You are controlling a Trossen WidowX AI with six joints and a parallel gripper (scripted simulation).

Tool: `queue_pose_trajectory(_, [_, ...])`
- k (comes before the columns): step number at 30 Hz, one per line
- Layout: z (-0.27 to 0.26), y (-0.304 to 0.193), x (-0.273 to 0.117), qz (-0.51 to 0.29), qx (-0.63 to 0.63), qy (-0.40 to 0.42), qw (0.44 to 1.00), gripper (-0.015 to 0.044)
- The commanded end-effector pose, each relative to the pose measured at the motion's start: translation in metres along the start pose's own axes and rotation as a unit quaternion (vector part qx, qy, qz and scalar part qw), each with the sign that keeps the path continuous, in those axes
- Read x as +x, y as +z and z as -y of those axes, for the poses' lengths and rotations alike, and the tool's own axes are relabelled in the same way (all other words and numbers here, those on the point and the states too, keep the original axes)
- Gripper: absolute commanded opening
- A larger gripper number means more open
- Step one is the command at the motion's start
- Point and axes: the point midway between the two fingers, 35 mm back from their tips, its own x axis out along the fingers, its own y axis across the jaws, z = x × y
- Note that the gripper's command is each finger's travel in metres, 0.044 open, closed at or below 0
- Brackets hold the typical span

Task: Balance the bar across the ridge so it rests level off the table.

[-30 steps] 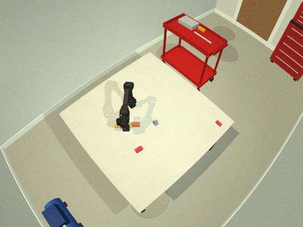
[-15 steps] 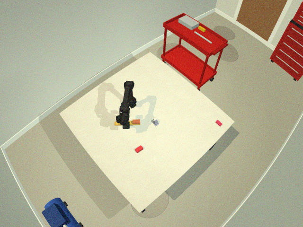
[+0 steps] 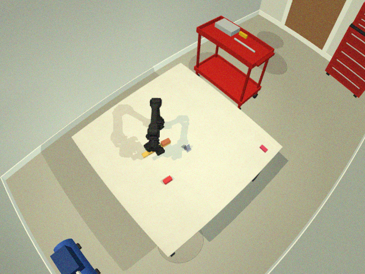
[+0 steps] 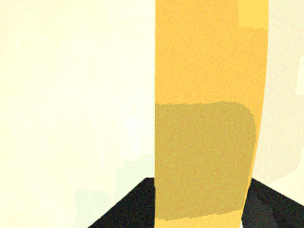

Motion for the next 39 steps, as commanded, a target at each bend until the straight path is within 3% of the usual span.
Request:
queue_pose_trajectory(1, [-0.005,-0.007,-0.001,-0.002,-0.088,0.002,0.996,0.0000])
queue_pose_trajectory(19, [-0.026,-0.033,-0.002,-0.002,-0.432,0.004,0.902,0.0000])
queue_pose_trajectory(39, [-0.050,-0.065,-0.003,0.000,-0.748,0.007,0.663,0.0000])
